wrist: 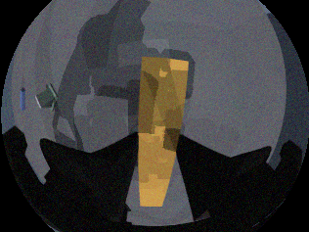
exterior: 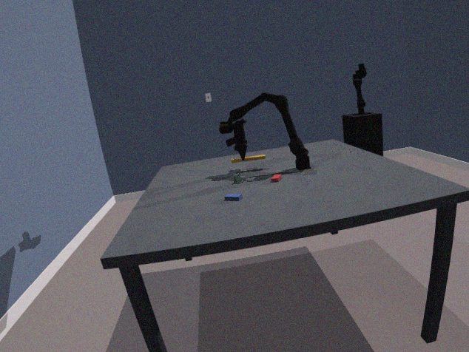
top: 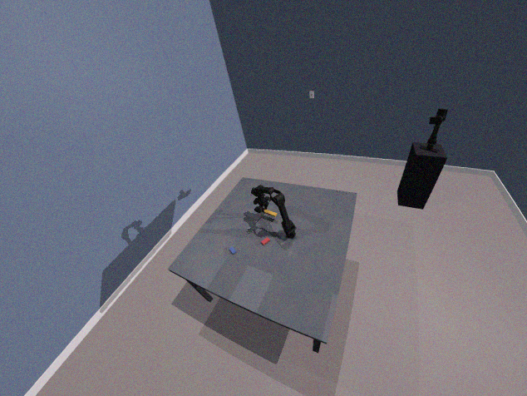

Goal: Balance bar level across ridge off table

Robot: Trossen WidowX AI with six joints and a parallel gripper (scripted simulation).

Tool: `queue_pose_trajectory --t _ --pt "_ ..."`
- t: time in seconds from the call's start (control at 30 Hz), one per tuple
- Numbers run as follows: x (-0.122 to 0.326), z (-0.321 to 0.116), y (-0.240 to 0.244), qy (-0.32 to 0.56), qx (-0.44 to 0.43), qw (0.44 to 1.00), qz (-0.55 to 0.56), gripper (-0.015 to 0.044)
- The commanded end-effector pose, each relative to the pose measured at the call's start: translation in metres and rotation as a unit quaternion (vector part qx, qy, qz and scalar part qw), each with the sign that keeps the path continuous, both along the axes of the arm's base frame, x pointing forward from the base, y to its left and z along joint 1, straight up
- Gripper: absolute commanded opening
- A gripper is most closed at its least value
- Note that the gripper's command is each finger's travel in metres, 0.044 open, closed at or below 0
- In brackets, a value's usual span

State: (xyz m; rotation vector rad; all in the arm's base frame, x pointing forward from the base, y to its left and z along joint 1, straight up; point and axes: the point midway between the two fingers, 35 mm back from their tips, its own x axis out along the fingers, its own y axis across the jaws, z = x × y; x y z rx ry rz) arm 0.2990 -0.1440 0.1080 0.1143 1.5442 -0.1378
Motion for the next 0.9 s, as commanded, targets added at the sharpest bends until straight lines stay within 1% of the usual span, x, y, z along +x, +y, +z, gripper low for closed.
queue_pose_trajectory --t 0.0,0.27,0.37,0.87 --pt "0.000 0.013 0.001 -0.004 0.000 1.000 0.002 0.0000" --pt "-0.003 0.033 0.002 -0.004 0.001 1.000 0.002 0.0000" --pt "-0.001 0.034 0.004 -0.005 0.001 1.000 -0.002 0.0000" --pt "0.031 0.037 0.045 -0.008 0.006 0.995 -0.098 0.0000"
